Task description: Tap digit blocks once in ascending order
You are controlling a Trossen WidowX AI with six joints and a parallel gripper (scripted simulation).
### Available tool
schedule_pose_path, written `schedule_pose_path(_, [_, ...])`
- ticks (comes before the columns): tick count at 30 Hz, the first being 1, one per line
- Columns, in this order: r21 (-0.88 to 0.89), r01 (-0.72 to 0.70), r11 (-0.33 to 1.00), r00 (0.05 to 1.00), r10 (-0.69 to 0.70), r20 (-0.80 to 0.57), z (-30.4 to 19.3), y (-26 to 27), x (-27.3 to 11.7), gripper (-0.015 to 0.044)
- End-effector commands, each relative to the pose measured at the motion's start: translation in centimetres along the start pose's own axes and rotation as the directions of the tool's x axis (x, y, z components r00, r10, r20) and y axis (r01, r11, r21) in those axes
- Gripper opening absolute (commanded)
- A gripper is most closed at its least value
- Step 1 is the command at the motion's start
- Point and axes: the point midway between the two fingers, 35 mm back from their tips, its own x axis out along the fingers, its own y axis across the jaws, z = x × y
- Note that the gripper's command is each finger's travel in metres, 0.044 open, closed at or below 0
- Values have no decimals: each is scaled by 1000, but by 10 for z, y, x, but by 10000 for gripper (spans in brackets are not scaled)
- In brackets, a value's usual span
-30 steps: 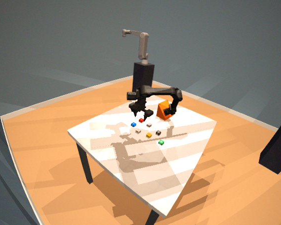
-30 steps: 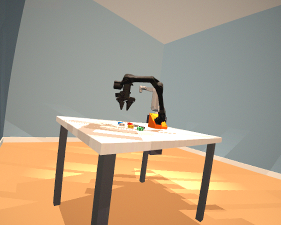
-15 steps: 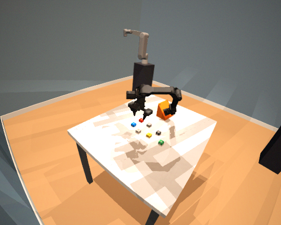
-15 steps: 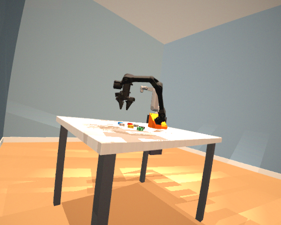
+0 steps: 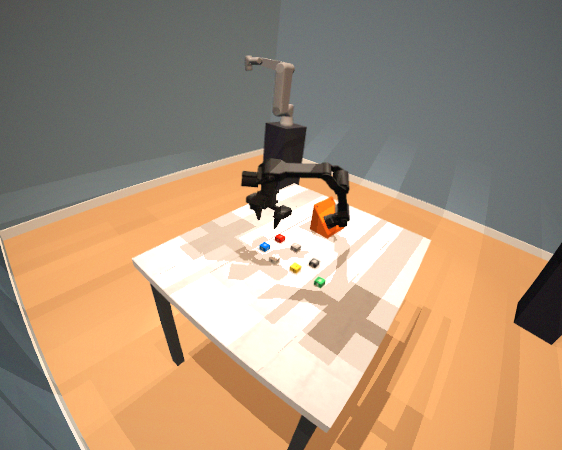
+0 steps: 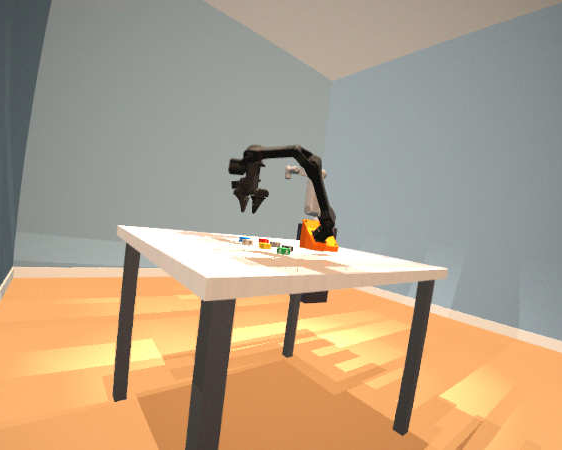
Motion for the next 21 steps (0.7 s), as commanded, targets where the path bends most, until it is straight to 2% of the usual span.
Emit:
schedule_pose_path(1, [-6,5,1000,1000,-5,4,0,-1,-2,400])
schedule_pose_path(12, [-6,5,1000,1000,-5,4,2,2,-2,400])
schedule_pose_path(17, [-6,1,1000,1000,-1,5,33,75,-1,400])
schedule_pose_path(21, [-6,0,1000,1000,0,5,34,78,-1,400])
